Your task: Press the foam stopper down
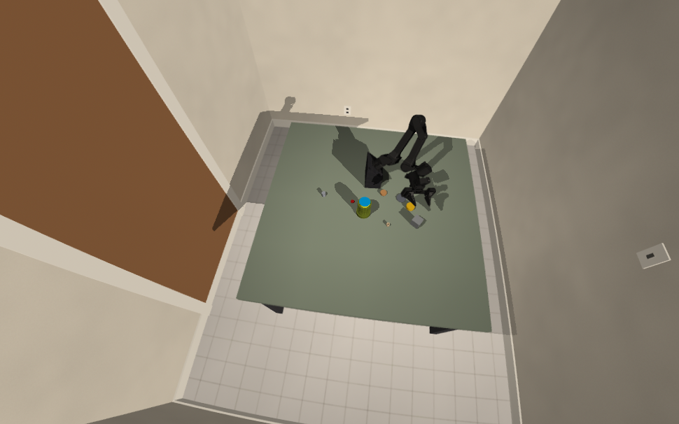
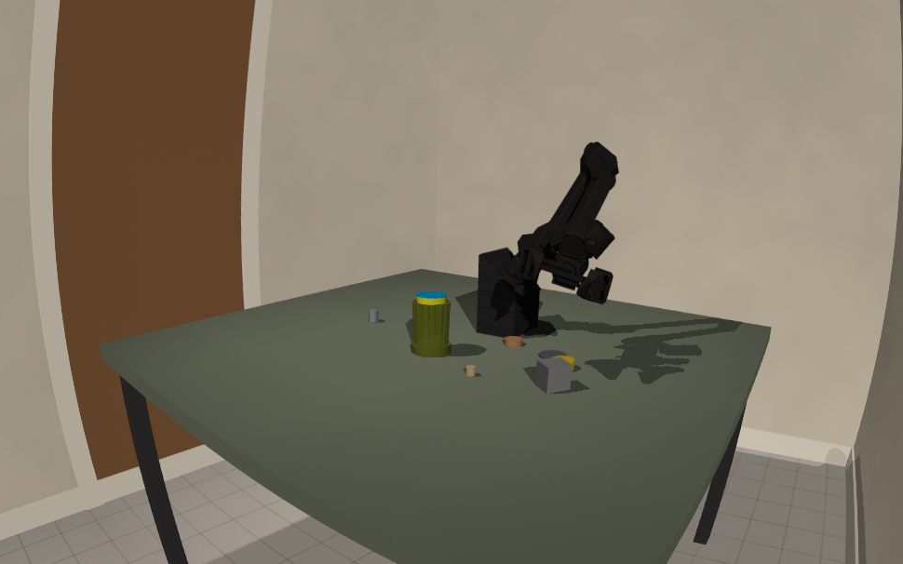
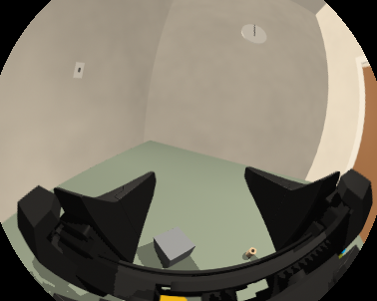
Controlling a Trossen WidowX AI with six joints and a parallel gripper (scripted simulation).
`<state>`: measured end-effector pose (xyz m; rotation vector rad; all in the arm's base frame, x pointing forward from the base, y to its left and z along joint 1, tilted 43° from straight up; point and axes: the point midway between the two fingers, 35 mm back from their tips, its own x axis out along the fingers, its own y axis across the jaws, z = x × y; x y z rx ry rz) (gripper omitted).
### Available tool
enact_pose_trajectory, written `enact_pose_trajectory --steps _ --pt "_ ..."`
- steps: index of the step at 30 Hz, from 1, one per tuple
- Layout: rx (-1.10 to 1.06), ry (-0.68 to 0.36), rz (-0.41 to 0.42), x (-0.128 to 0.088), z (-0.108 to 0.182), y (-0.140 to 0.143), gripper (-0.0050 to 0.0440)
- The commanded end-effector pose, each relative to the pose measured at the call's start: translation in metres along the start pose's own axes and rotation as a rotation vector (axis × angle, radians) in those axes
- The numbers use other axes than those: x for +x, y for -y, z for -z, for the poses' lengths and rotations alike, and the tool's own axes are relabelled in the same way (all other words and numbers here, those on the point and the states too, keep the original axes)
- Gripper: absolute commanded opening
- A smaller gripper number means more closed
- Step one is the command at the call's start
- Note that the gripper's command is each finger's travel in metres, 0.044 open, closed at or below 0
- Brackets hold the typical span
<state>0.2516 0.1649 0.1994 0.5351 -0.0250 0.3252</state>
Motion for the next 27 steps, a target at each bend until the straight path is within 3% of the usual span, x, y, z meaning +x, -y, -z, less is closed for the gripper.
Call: enact_pose_trajectory --steps 1,17,19,22,27 --pt "0.000 0.000 0.000 0.000 0.000 0.000 0.0400" --pt "0.000 0.000 0.000 0.000 0.000 0.000 0.0400" --pt "-0.057 -0.039 0.025 0.008 0.006 0.006 0.0352" --pt "-0.244 -0.181 0.108 0.037 0.024 0.034 0.0280" --pt "-0.401 -0.394 0.200 0.056 0.047 0.077 0.0160"
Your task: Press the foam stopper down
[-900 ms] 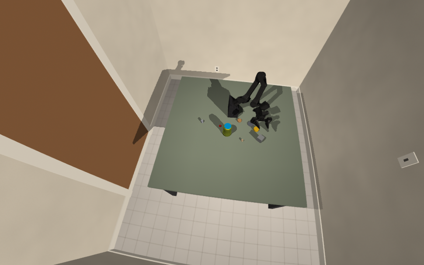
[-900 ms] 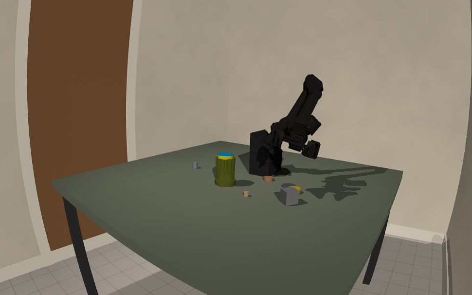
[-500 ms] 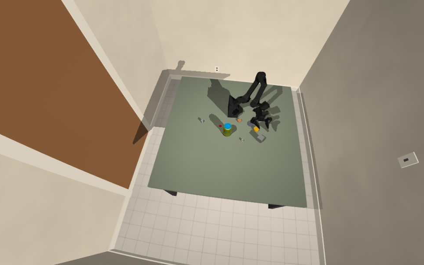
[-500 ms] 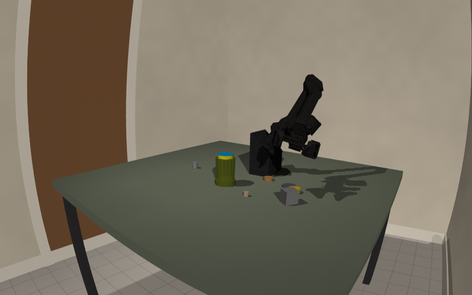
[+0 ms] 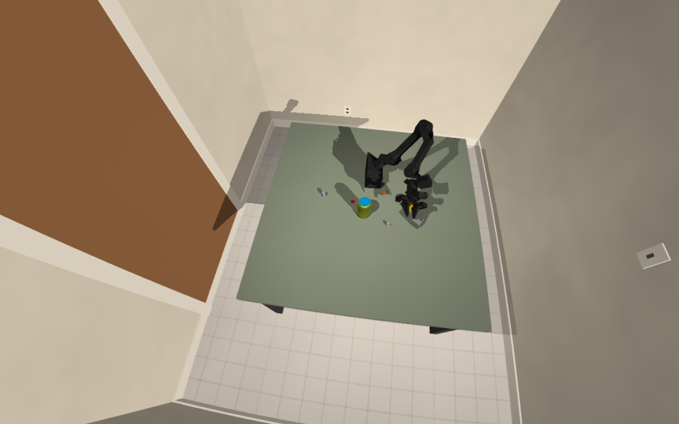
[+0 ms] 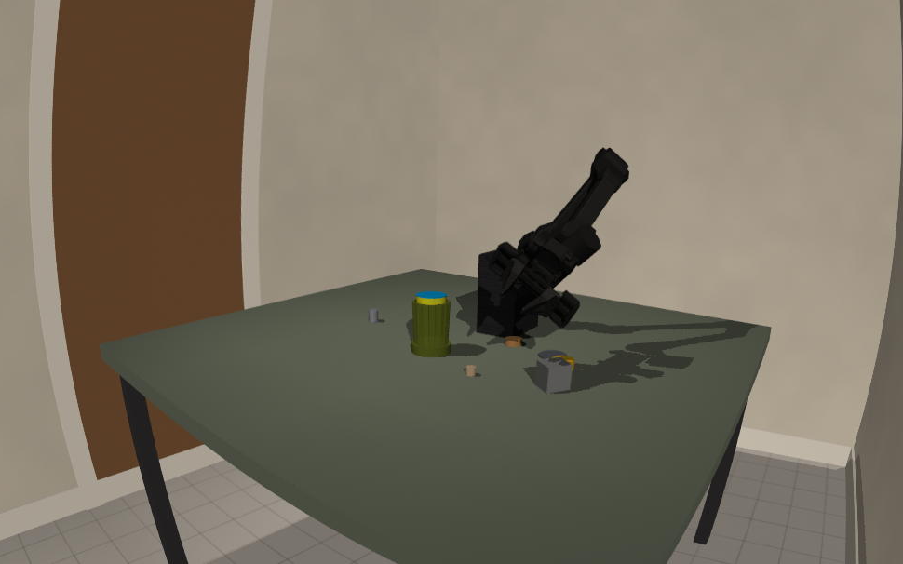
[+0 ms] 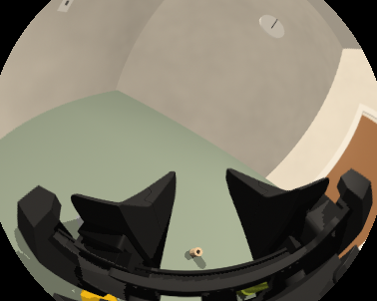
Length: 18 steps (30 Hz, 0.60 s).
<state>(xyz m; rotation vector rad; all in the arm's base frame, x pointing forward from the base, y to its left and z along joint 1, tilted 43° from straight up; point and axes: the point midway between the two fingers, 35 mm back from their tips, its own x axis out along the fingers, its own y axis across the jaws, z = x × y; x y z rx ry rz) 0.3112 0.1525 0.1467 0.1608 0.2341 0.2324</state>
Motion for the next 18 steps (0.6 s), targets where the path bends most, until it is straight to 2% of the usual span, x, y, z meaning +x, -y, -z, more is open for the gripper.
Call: enact_pose_trajectory --steps 1,5,7,9,13,18 --pt "-0.102 -0.156 0.046 0.021 0.021 0.023 0.0136" --pt "-0.180 -0.342 0.083 0.035 0.045 0.054 0.0040" --pt "-0.180 -0.342 0.083 0.035 0.045 0.054 0.0040" --pt "-0.213 -0.483 0.096 0.039 0.063 0.076 0.0000" --pt "-0.224 -0.672 0.093 0.040 0.084 0.109 0.0000" --pt "-0.179 -0.890 0.057 0.029 0.108 0.143 0.0000"
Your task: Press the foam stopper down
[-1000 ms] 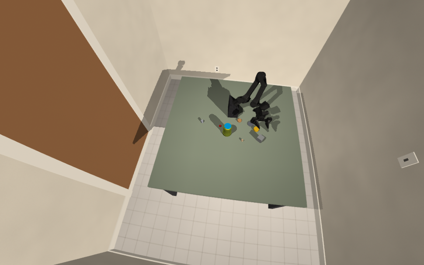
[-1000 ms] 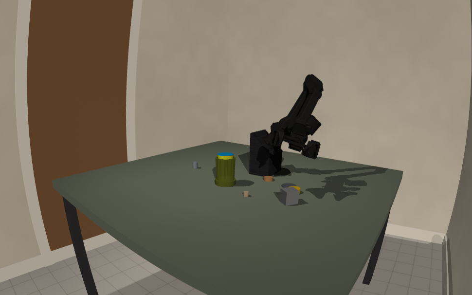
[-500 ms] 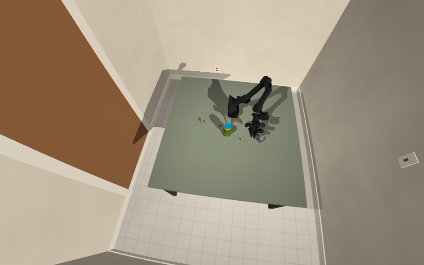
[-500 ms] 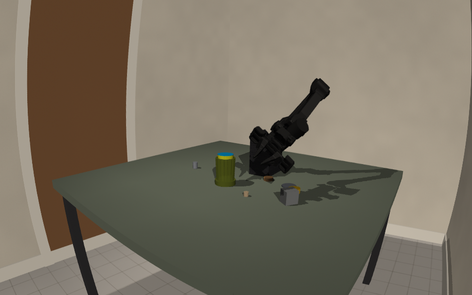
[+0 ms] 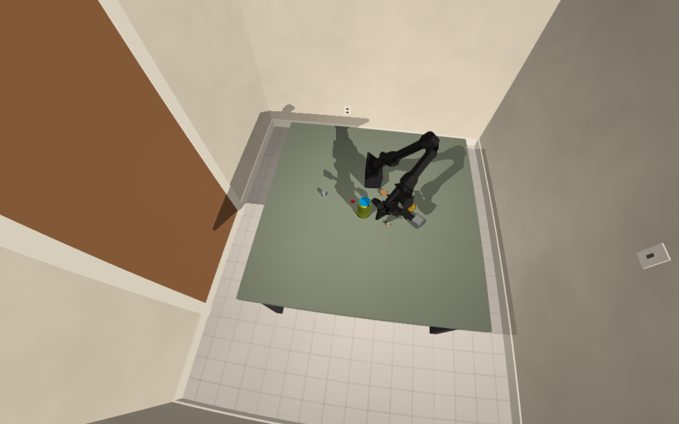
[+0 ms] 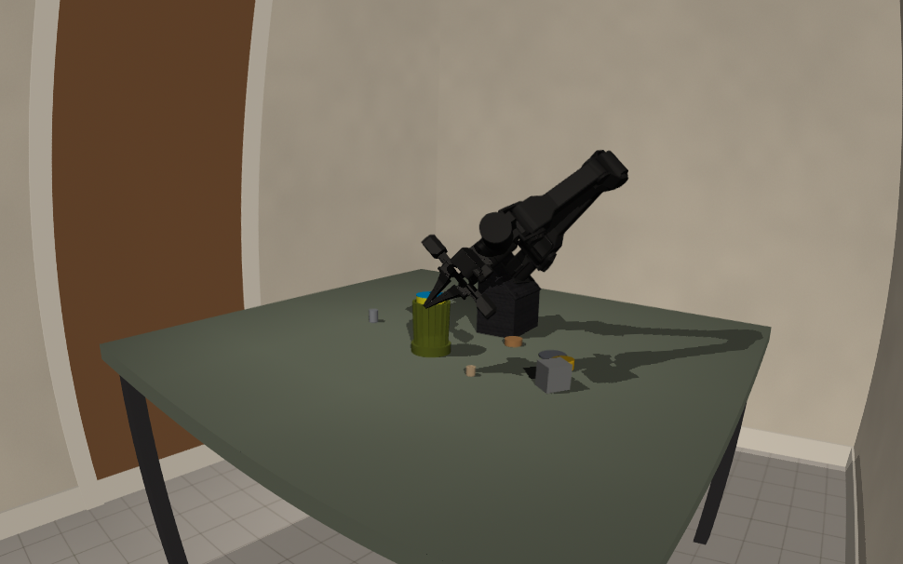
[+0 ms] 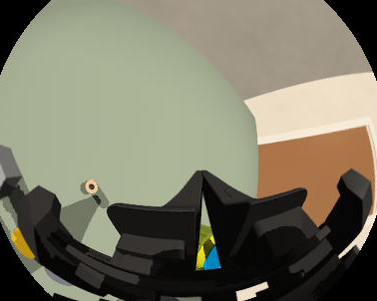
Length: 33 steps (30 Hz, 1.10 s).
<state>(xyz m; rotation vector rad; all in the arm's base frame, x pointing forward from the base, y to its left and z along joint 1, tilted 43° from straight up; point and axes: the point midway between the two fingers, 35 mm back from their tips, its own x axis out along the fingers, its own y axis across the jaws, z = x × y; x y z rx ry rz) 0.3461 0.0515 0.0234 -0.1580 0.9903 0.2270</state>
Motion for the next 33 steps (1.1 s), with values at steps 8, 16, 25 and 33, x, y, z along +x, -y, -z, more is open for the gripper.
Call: enact_pose_trajectory --steps 8,16,25,33 --pt "0.094 -0.344 -0.208 0.006 0.055 0.043 0.0000" --pt "0.281 -0.498 -0.474 -0.014 0.087 0.070 0.0000" --pt "0.470 -0.544 -0.691 -0.041 0.099 0.082 0.0000" --pt "0.470 -0.544 -0.692 -0.025 0.107 0.064 0.0000"
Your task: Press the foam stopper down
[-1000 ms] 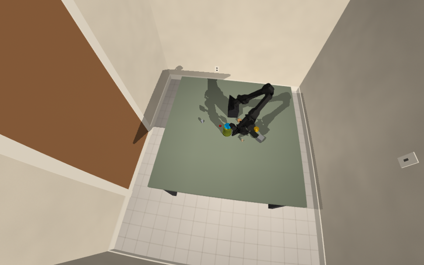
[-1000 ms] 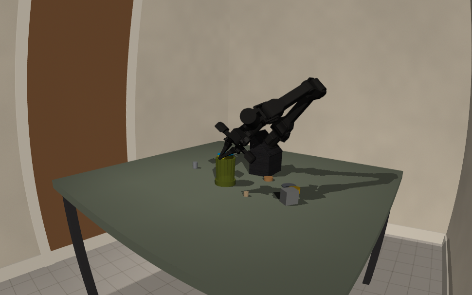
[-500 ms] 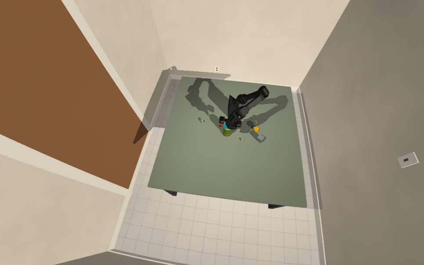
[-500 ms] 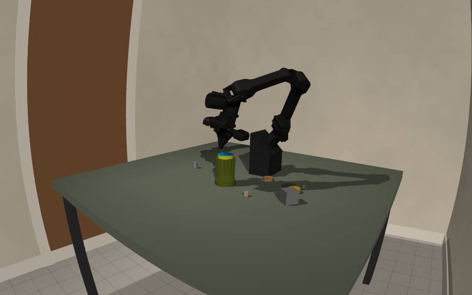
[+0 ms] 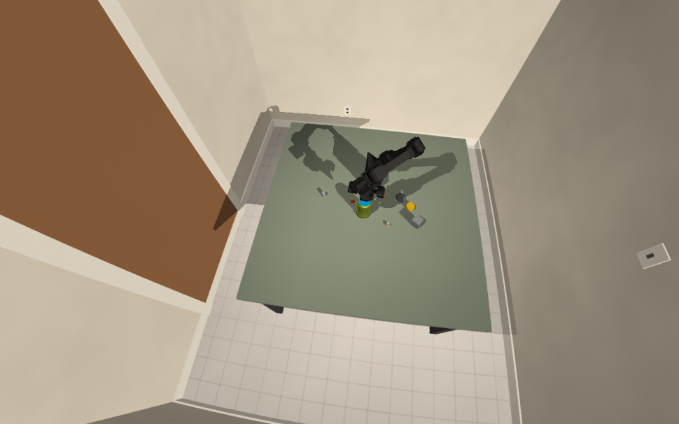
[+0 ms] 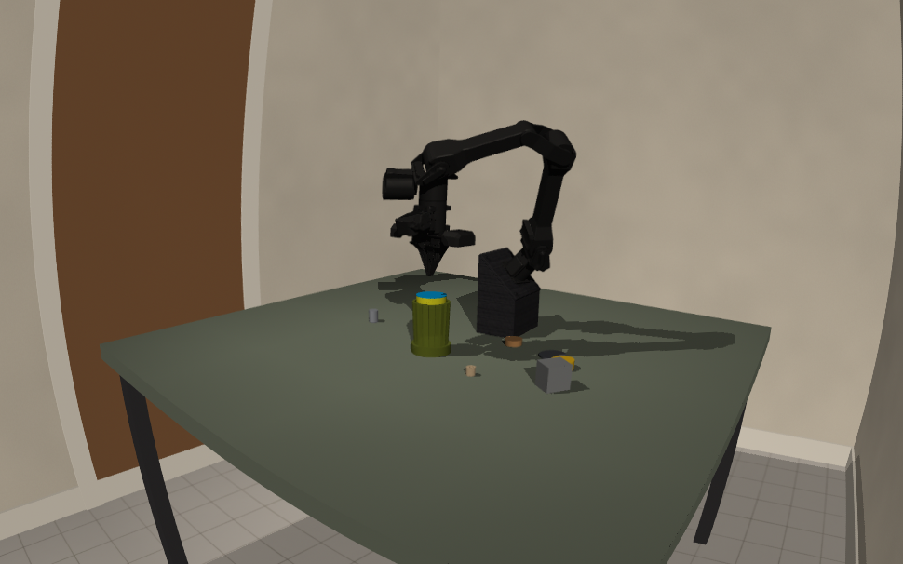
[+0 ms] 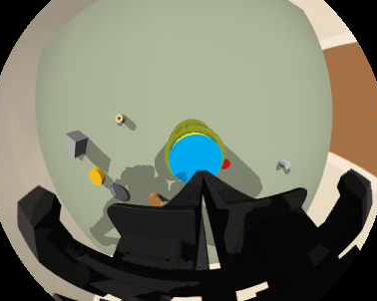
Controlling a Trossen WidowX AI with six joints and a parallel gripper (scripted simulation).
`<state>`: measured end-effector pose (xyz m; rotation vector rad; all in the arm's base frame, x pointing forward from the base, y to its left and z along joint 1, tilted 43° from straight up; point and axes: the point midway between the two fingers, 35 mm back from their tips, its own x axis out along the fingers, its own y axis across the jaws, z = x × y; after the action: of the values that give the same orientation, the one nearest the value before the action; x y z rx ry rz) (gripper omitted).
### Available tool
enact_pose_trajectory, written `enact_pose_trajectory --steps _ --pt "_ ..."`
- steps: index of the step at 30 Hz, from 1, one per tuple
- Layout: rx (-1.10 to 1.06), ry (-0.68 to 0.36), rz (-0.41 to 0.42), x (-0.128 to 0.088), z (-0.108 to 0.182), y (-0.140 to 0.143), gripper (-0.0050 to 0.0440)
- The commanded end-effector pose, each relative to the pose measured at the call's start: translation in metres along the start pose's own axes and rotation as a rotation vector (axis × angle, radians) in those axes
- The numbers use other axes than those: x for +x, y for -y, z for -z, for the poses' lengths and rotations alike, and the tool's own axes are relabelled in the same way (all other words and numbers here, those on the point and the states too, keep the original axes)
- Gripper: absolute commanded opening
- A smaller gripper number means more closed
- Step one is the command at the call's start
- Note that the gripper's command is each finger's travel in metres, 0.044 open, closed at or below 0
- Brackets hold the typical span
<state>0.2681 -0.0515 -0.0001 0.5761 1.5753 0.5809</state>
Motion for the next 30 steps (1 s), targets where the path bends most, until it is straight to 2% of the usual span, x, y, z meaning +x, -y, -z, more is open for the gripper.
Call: enact_pose_trajectory --steps 1,8,18,30 --pt "0.010 -0.017 -0.018 0.022 0.005 -0.003 0.0000" --pt "0.010 -0.017 -0.018 0.024 0.005 -0.003 0.0000" --pt "0.011 -0.017 -0.017 0.038 0.003 -0.002 0.0000" --pt "0.011 -0.017 -0.017 0.038 0.003 -0.002 0.0000"
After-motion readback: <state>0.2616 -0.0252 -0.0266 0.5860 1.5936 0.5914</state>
